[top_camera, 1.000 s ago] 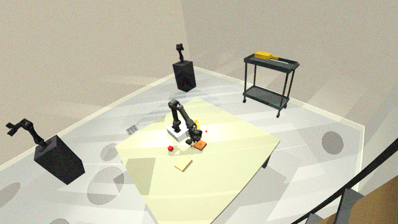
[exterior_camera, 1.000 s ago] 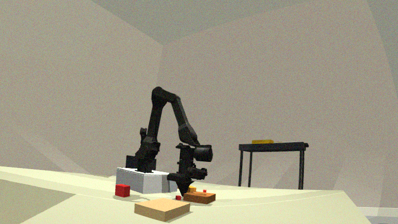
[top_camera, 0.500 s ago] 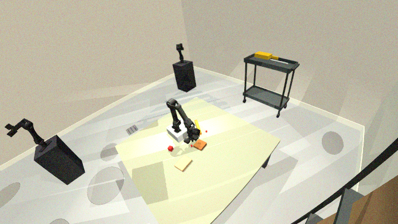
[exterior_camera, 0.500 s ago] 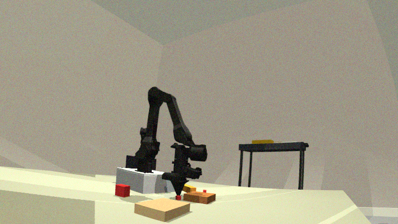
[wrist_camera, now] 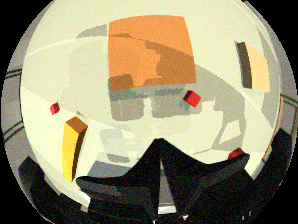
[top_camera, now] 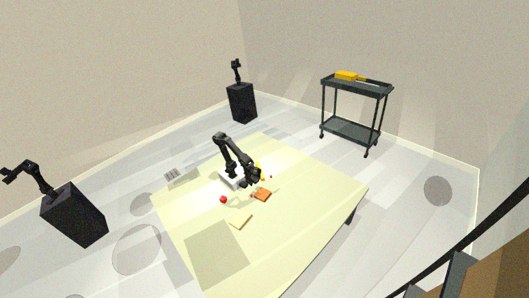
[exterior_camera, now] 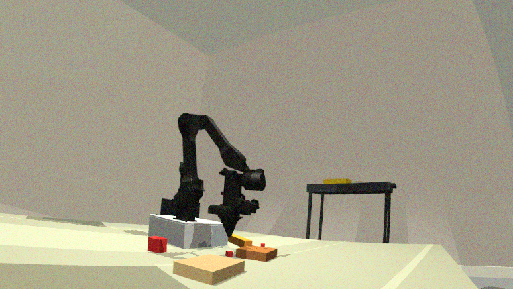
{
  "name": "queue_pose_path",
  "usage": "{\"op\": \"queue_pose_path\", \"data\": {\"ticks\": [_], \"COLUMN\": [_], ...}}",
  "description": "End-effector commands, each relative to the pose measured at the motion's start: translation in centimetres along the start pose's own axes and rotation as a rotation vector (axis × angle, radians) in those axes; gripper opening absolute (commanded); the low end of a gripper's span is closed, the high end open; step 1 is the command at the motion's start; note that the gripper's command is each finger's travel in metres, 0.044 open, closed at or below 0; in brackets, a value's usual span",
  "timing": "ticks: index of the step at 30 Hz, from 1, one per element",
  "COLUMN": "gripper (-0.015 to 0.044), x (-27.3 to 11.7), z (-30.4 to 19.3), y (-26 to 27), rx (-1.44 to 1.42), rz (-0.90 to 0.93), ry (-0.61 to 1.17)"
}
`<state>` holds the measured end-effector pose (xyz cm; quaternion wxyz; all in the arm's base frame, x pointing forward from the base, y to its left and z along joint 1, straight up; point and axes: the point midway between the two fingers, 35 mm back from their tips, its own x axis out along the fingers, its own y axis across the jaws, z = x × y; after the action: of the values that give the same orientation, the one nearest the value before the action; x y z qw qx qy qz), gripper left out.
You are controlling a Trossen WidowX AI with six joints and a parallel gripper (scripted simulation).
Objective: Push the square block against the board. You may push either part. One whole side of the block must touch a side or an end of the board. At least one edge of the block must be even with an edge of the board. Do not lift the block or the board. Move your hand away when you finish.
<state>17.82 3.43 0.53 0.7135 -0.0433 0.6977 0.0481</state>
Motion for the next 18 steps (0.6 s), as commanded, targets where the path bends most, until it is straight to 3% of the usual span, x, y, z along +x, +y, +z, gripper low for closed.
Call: {"op": "queue_pose_path", "data": {"ticks": [1,5,18], "gripper": [0.0000,0.0000,0.0000], "x": [-0.8,-0.8,-1.2], "z": [-0.2,1.6,17.1], "y": [-0.1,0.0,-0.3], "rx": [0.006,0.001,0.005], "rz": [-0.004,-0.001,-0.004], "ry": [0.002,0.004,-0.014]}}
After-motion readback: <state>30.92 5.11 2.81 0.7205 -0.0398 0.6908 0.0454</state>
